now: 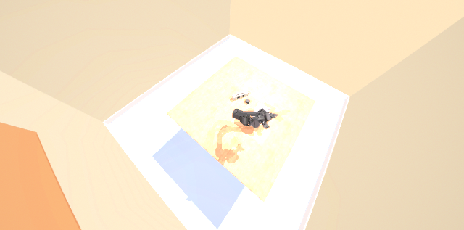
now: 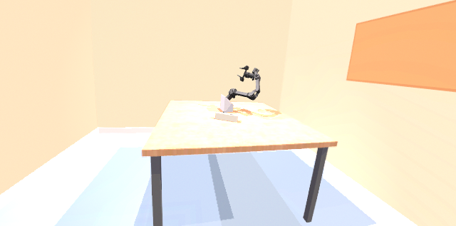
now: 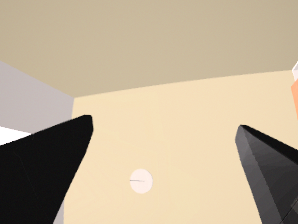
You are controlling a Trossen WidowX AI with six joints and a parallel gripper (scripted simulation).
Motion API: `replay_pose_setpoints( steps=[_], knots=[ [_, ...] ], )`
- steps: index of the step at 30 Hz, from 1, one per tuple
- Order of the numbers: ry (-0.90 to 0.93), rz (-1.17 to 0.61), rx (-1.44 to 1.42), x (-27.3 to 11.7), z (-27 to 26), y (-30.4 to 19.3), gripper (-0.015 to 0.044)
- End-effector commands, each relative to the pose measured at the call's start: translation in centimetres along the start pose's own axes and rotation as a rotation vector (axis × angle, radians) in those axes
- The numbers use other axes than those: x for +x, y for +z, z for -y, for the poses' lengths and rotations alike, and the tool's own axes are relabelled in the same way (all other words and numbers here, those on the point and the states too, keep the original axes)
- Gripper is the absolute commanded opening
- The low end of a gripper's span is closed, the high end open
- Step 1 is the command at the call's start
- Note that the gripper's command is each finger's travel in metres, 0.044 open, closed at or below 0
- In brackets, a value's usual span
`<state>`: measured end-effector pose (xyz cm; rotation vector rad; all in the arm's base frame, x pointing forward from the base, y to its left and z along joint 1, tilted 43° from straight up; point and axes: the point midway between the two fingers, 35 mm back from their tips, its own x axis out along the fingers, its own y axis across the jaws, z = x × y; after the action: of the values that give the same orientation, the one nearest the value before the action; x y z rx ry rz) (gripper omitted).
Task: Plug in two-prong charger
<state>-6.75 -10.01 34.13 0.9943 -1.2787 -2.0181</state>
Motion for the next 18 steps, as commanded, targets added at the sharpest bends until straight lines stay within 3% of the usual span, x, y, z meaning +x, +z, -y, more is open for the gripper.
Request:
replay_pose_setpoints(
  steps=[1,18],
  knots=[
    [0.0,-0.001,-0.001,0.0,0.0,0.0,0.0426],
    [-0.068,-0.24,-0.179,4.0,0.2,-2.2,0.044]
  ],
)
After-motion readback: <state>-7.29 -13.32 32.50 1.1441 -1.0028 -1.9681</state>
